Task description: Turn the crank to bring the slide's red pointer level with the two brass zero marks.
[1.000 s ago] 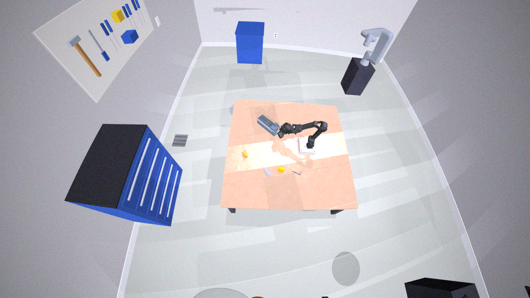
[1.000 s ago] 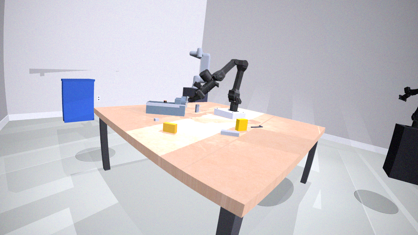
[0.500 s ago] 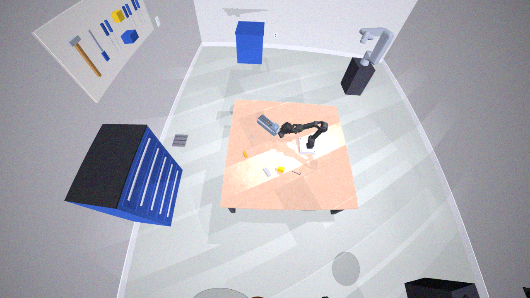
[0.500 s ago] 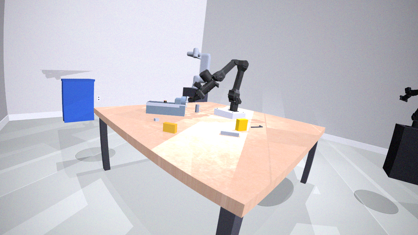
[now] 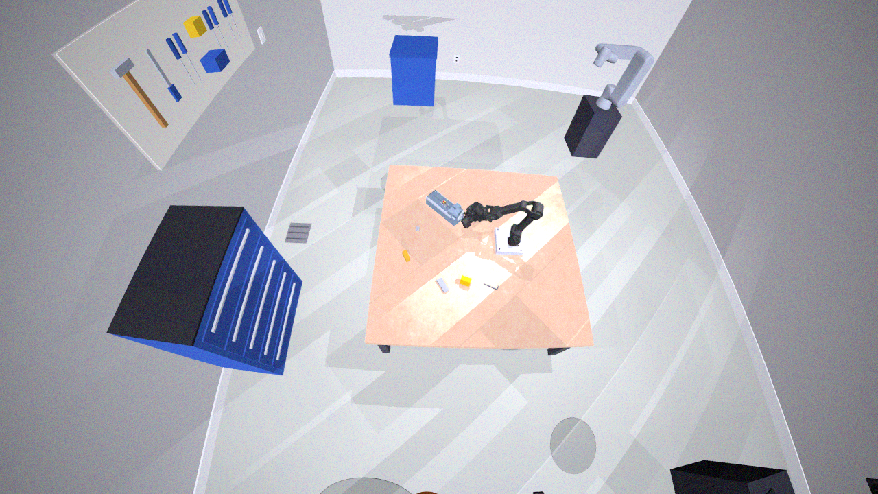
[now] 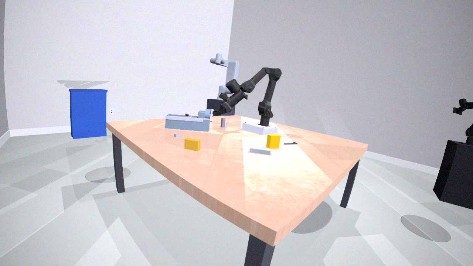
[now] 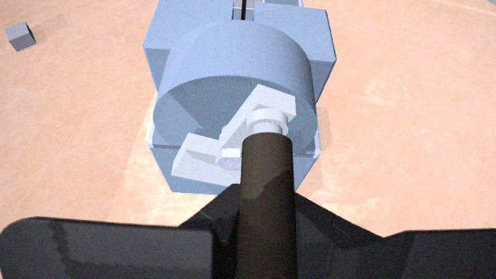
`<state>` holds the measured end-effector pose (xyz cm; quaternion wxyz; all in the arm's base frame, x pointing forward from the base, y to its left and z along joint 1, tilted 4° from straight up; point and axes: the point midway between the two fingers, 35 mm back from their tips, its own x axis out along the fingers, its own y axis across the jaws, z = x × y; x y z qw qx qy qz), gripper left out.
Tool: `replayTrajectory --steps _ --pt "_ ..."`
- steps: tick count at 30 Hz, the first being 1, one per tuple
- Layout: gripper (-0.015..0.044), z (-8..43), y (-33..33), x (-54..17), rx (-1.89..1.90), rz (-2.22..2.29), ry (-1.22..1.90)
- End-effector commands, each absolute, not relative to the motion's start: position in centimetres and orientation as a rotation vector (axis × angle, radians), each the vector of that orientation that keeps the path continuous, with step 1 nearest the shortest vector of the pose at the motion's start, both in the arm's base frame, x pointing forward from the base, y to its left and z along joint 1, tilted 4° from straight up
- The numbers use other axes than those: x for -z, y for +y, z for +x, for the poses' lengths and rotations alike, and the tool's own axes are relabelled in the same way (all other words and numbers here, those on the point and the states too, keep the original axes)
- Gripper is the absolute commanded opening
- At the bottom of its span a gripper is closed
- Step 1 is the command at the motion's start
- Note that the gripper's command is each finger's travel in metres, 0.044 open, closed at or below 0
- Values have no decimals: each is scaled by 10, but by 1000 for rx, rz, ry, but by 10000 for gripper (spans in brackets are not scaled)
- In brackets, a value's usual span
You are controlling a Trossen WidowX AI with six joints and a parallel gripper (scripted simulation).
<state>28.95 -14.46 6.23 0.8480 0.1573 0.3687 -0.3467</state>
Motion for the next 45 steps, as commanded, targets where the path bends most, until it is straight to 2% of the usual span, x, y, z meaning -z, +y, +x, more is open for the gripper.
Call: replayTrajectory --steps 1,45 --pt "0 283 -151 -59 756 330 784" --pt "0 276 -156 -20 756 329 785"
